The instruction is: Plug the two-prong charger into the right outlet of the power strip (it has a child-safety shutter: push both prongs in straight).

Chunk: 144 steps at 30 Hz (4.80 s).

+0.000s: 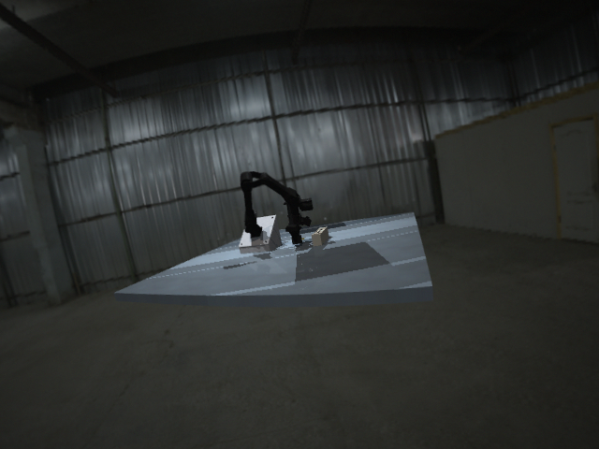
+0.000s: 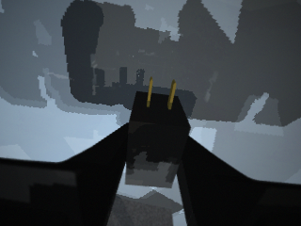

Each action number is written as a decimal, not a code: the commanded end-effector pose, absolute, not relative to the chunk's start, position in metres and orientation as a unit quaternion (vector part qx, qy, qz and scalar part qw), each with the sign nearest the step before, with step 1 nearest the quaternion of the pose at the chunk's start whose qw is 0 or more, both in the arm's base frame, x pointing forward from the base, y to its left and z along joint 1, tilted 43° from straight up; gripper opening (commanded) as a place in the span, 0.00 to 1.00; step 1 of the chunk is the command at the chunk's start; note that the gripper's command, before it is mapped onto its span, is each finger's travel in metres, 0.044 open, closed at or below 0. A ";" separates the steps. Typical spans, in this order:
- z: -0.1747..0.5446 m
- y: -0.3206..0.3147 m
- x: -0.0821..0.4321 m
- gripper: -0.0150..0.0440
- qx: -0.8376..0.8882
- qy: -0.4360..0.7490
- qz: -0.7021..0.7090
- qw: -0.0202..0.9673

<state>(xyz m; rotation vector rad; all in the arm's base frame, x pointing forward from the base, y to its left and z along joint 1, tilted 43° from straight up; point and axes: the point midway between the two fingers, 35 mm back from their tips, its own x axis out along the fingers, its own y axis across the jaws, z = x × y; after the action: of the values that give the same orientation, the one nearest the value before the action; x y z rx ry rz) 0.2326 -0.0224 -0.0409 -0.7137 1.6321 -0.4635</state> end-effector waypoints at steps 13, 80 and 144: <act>-0.041 -0.024 0.249 0.25 -0.293 0.699 -0.219 0.614; -0.043 -0.024 0.289 0.25 -0.278 0.694 -0.236 0.621; -0.043 -0.023 0.294 0.25 -0.278 0.694 -0.236 0.622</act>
<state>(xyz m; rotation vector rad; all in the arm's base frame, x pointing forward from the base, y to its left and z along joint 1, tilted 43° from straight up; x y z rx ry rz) 0.2942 -0.0229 -0.0441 -0.6316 1.5947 -0.5414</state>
